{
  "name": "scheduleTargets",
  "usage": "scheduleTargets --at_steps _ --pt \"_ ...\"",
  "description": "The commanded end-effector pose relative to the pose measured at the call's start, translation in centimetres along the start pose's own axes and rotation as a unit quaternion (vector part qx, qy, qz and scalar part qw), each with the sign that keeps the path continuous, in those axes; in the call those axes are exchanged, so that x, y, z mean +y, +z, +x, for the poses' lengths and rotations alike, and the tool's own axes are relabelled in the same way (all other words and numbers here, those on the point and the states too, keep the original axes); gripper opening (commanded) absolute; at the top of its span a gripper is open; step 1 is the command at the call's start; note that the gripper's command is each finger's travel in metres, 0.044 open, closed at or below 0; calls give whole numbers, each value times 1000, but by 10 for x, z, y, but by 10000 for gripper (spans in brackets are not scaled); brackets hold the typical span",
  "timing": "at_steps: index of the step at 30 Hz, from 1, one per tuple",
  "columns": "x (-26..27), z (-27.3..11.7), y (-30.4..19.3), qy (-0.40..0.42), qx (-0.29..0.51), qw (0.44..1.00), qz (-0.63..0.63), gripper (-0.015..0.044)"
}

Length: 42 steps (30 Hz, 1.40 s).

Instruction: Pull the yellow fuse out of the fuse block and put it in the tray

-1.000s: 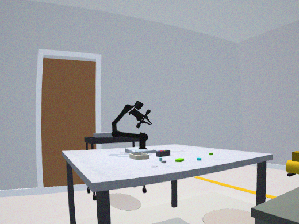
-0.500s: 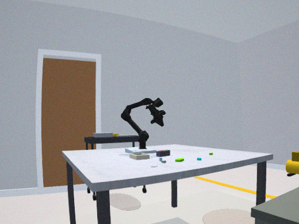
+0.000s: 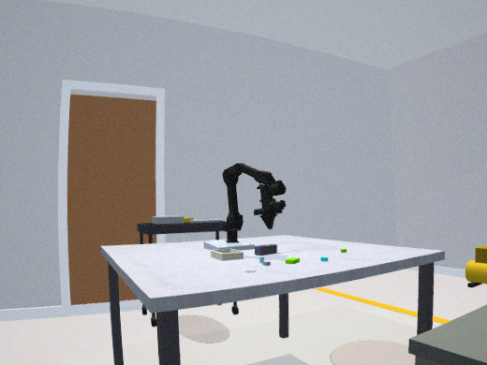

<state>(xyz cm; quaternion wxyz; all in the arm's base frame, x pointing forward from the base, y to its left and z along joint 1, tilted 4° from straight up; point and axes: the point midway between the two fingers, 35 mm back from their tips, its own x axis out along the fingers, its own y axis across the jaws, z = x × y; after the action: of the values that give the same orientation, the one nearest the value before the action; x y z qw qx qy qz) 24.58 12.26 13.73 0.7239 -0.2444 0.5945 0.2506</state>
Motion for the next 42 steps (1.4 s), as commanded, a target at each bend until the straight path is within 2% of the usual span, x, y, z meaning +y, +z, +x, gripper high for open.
scheduleTargets --at_steps 1,42 --pt "-30 33 6 -5 42 991 125 67" --pt "-38 68 7 -5 49 988 147 67"
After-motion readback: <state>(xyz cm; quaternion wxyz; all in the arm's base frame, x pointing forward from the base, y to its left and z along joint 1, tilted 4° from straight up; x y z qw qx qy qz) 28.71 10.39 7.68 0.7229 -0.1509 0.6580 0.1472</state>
